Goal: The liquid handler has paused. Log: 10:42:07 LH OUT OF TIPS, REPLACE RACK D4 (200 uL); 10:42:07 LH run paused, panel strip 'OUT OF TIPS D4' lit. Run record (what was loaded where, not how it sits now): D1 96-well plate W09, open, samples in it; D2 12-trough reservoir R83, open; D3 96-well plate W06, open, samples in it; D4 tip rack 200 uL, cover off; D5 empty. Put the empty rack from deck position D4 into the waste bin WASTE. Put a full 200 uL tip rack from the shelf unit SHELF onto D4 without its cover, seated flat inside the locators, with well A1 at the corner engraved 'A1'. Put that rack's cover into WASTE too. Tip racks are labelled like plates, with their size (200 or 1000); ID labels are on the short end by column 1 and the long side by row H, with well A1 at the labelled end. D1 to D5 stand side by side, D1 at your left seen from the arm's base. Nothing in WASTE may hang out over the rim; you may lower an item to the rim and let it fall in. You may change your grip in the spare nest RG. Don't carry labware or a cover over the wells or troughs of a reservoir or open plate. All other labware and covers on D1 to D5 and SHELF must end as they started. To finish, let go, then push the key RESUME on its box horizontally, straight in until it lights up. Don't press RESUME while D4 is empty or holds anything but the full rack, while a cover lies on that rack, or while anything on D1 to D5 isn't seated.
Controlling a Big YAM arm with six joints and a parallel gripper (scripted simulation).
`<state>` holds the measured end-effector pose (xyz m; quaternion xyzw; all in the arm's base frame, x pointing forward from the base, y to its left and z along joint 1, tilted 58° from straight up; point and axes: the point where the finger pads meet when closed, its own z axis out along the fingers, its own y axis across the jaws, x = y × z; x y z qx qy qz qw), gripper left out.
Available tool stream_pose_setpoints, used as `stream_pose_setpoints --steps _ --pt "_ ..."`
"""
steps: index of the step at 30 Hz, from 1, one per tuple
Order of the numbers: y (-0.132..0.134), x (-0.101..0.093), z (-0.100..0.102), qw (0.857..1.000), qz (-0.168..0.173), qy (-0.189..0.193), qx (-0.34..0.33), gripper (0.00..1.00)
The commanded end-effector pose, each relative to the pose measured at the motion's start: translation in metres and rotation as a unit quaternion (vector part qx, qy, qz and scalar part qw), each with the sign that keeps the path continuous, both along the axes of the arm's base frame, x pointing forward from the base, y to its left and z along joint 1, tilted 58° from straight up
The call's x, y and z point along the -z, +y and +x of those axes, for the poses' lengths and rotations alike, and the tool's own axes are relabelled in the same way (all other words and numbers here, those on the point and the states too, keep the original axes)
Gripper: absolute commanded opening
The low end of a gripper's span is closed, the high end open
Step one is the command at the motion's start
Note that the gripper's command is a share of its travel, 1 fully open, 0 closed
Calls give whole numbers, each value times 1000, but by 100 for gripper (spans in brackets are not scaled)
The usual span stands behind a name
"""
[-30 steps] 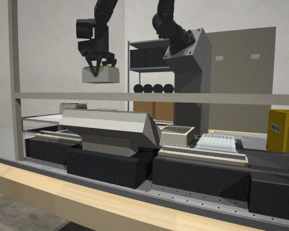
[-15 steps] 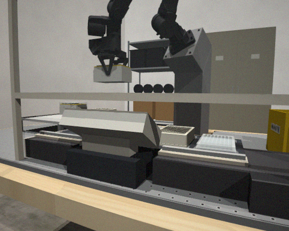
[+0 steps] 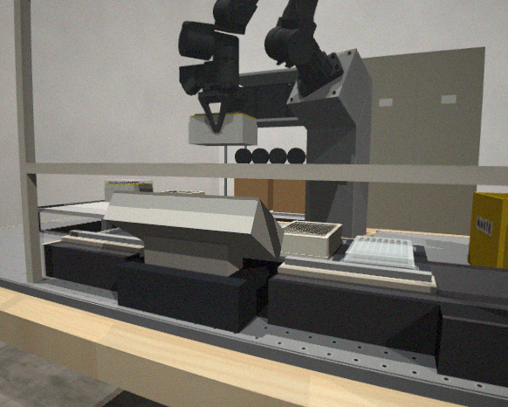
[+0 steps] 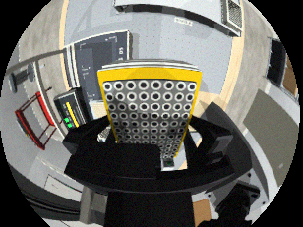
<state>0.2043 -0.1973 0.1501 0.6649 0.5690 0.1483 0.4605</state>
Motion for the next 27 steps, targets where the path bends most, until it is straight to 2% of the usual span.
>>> stream_pose_setpoints --steps 1,2,3,5,6,15,25,27 --pt "8 -2 3 1000 16 -14 10 0" --pt "8 -2 3 1000 16 -14 10 0" --pt "6 -12 5 1000 8 -20 10 0" --pt "0 -11 2 1000 9 -19 21 0" --pt "13 0 5 1000 8 -10 5 0" --pt "53 13 19 997 -53 28 -40 0" --pt "83 26 32 997 -51 33 -40 0" --pt "83 22 33 997 -52 29 -40 0"
